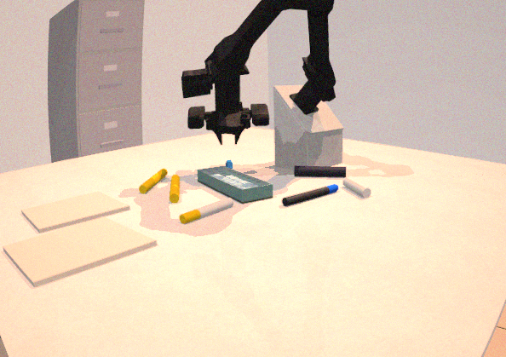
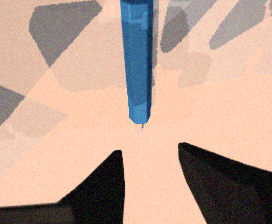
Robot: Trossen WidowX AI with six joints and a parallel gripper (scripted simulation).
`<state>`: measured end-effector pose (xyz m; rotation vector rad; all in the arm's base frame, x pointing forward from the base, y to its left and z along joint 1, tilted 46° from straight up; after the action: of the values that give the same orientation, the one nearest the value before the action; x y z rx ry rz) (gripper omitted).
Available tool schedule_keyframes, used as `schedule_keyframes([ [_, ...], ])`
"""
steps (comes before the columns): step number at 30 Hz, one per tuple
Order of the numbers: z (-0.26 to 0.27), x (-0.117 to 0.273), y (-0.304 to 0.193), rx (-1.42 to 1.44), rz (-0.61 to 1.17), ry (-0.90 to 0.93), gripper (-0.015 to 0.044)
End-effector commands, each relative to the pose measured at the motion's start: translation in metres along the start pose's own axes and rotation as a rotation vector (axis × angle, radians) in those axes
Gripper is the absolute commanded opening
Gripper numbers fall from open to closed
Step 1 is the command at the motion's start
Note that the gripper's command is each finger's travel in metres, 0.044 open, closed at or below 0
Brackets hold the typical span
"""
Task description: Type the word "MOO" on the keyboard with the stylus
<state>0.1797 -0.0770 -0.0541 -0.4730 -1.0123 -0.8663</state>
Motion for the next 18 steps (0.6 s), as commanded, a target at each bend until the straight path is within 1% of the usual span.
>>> schedule_keyframes([
  [1, 0.000, -0.003, 0.002, -0.004, 0.003, -0.003, 0.0150],
  [18, 0.001, -0.016, 0.009, -0.003, 0.002, -0.002, 0.0150],
])
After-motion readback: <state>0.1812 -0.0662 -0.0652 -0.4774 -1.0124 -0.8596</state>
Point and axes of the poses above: the point midway between the two fingers, 35 mm back from their tips, its own x axis back along the fingers, its own z axis across the jaws, y = z × x, the point moved 7 cm from there along x, back along the fingers, and after that the axes turned 12 degrees about -x, right-handed, at the moved point
